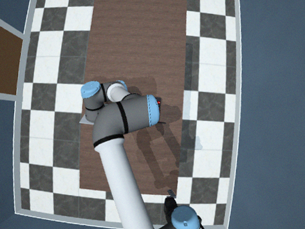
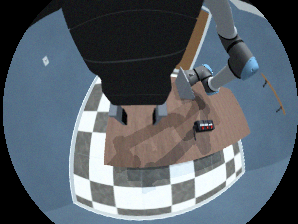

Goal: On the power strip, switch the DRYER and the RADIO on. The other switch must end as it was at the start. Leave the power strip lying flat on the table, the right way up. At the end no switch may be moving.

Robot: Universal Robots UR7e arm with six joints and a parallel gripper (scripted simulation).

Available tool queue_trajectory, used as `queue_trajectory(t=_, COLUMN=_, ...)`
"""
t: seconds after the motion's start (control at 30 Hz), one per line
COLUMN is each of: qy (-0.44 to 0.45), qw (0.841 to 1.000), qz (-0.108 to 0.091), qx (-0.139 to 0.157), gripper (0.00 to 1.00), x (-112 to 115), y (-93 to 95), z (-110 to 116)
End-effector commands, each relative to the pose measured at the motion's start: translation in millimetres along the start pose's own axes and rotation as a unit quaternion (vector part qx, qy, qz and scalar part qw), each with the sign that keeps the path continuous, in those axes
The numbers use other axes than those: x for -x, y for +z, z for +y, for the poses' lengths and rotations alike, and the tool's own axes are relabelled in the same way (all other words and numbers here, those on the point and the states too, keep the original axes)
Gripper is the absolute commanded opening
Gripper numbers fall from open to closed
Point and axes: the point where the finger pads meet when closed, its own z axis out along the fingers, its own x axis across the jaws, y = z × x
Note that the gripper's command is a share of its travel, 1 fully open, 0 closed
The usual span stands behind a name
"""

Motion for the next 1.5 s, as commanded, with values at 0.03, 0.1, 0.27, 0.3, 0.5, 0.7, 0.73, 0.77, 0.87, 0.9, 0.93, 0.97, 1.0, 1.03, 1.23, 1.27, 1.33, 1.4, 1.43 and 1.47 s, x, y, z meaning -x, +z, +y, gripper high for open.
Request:
queue_trajectory(t=0.03, qy=0.000, qw=1.000, qz=0.001, qx=-0.001, gripper=1.00, x=-0.1, y=-1.1, z=0.3)
queue_trajectory(t=0.1, qy=0.000, qw=1.000, qz=0.001, qx=-0.001, gripper=1.00, x=-0.1, y=-1.1, z=0.3)
queue_trajectory(t=0.27, qy=0.000, qw=1.000, qz=0.001, qx=-0.001, gripper=1.00, x=-0.1, y=-1.1, z=0.3)
queue_trajectory(t=0.3, qy=0.000, qw=1.000, qz=0.001, qx=-0.001, gripper=1.00, x=-0.1, y=-1.1, z=0.3)
queue_trajectory(t=0.5, qy=0.000, qw=1.000, qz=0.001, qx=-0.001, gripper=1.00, x=-0.1, y=-1.1, z=0.3)
queue_trajectory(t=0.7, qy=0.000, qw=1.000, qz=0.001, qx=-0.001, gripper=0.00, x=-0.1, y=-1.1, z=0.3)
queue_trajectory(t=0.73, qy=0.000, qw=1.000, qz=0.001, qx=-0.001, gripper=0.00, x=-0.1, y=-1.1, z=0.3)
queue_trajectory(t=0.77, qy=0.000, qw=1.000, qz=0.001, qx=-0.001, gripper=0.00, x=-0.1, y=-1.1, z=0.3)
queue_trajectory(t=0.87, qy=0.000, qw=1.000, qz=0.001, qx=-0.001, gripper=0.00, x=-0.1, y=-1.1, z=0.3)
queue_trajectory(t=0.9, qy=0.000, qw=1.000, qz=0.001, qx=-0.001, gripper=0.00, x=-0.1, y=-1.1, z=0.3)
queue_trajectory(t=0.93, qy=0.000, qw=1.000, qz=0.001, qx=-0.001, gripper=0.00, x=-0.1, y=-1.1, z=0.3)
queue_trajectory(t=0.97, qy=0.000, qw=1.000, qz=0.001, qx=-0.001, gripper=0.00, x=-0.1, y=-1.1, z=0.3)
queue_trajectory(t=1.0, qy=0.000, qw=1.000, qz=0.001, qx=-0.001, gripper=0.00, x=-0.1, y=-1.1, z=0.3)
queue_trajectory(t=1.03, qy=0.000, qw=1.000, qz=0.001, qx=-0.001, gripper=0.00, x=-0.1, y=-1.1, z=0.3)
queue_trajectory(t=1.23, qy=0.000, qw=1.000, qz=0.001, qx=-0.001, gripper=0.00, x=-0.1, y=-1.1, z=0.3)
queue_trajectory(t=1.27, qy=0.000, qw=1.000, qz=0.001, qx=-0.001, gripper=0.00, x=-0.1, y=-1.1, z=0.3)
queue_trajectory(t=1.33, qy=0.000, qw=1.000, qz=0.001, qx=-0.001, gripper=0.00, x=-0.1, y=-1.1, z=0.3)
queue_trajectory(t=1.4, qy=0.000, qw=1.000, qz=0.001, qx=-0.001, gripper=0.00, x=-0.1, y=-1.1, z=0.3)
queue_trajectory(t=1.43, qy=0.000, qw=1.000, qz=0.001, qx=-0.001, gripper=0.00, x=-0.1, y=-1.1, z=0.3)
queue_trajectory(t=1.47, qy=0.000, qw=1.000, qz=0.001, qx=-0.001, gripper=0.00, x=0.0, y=-1.1, z=0.3)
